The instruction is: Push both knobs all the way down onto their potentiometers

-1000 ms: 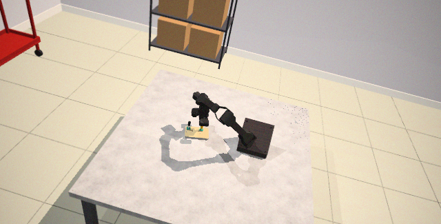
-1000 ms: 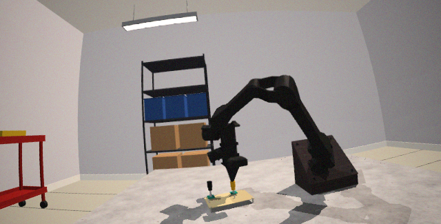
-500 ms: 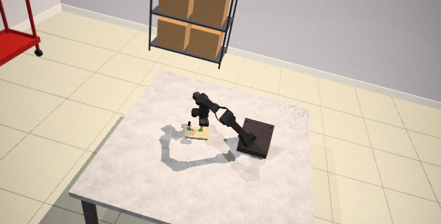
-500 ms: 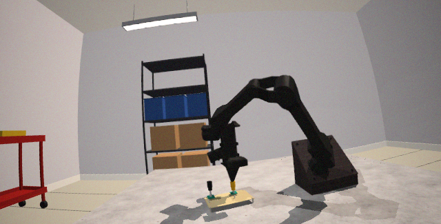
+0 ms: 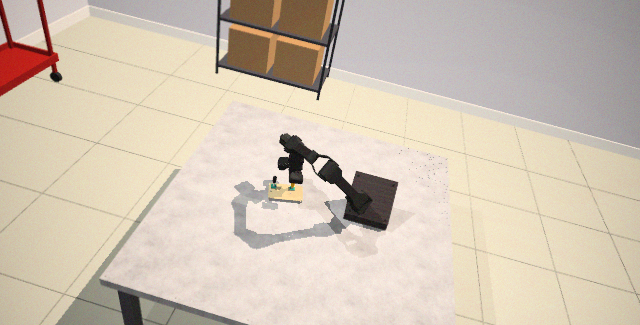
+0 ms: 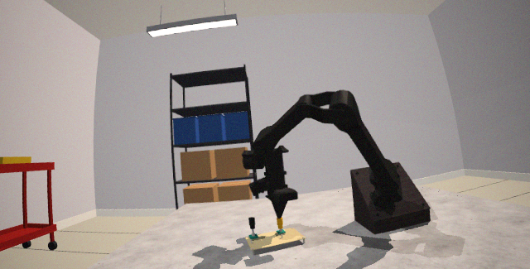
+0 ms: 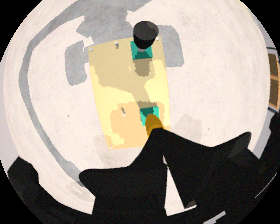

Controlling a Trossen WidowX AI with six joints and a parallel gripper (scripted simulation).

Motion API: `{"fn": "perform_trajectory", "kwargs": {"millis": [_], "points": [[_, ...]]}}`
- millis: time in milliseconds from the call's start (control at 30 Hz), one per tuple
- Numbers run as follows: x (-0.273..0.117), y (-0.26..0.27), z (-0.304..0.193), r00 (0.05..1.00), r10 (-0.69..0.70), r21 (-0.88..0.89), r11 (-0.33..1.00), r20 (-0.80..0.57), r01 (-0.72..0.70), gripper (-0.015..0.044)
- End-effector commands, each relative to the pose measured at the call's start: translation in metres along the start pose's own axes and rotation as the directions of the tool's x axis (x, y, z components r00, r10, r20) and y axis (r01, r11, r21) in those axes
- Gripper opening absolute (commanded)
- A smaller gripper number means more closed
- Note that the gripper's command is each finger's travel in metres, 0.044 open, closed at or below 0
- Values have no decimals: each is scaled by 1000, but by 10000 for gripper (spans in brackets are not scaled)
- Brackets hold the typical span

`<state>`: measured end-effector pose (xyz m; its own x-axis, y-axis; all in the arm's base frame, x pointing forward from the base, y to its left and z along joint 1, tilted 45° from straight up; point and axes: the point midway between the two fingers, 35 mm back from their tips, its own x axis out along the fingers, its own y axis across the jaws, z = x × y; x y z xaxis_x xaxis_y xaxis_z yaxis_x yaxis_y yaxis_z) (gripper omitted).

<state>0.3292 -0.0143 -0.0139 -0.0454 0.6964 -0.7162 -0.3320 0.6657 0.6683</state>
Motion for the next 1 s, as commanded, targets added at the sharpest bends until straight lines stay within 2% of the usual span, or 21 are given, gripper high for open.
{"fn": "perform_trajectory", "kwargs": {"millis": [0,967], "points": [[4,1,0,1000,5,3,1000,0,-5,0],[8,1,0,1000,5,3,1000,0,-5,0]]}}
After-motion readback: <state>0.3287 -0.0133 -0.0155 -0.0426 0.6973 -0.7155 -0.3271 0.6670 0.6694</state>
